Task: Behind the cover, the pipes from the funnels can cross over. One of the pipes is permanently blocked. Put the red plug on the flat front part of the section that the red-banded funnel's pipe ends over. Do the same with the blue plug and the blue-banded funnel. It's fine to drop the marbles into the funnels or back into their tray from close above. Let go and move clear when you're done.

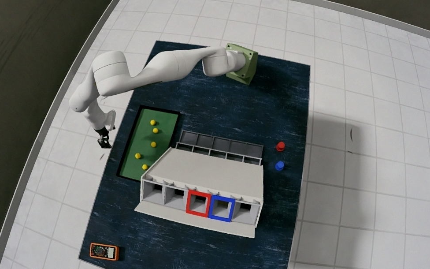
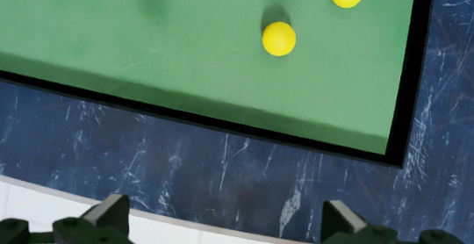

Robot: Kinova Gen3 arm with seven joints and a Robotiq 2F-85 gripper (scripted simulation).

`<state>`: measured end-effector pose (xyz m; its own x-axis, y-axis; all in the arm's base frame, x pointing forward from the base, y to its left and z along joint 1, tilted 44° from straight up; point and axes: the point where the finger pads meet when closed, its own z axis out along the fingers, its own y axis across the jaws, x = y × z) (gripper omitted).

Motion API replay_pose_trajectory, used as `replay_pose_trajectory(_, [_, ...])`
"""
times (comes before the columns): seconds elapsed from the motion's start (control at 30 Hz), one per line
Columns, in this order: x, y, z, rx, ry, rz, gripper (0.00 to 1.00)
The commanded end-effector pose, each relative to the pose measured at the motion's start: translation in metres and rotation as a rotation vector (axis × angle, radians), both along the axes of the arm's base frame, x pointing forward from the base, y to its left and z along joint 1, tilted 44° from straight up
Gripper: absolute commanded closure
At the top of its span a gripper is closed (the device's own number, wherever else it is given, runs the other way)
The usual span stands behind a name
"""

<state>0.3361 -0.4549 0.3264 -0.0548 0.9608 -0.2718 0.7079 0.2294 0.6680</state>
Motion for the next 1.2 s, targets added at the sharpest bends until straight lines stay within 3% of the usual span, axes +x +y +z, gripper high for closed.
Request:
replay_pose_trajectory(0.0, [0.000,0.000,0.001,-0.002,0.000,-0.001,0.00])
replay_pose_trajectory(0.53, [0.000,0.000,0.001,-0.002,0.000,-0.001,0.00])
replay_pose_trajectory(0.57, [-0.047,0.013,0.051,-0.002,0.000,-0.001,0.00])
replay_pose_trajectory(0.73, [-0.067,0.019,0.073,-0.002,0.000,-0.001,0.00])
replay_pose_trajectory(1.1, [-0.067,0.019,0.073,-0.002,0.000,-0.001,0.00])
replay_pose_trajectory(1.13, [-0.114,0.033,0.122,0.000,0.000,0.001,0.00])
replay_pose_trajectory(1.17, [-0.115,0.033,0.123,0.000,0.000,0.001,0.00])
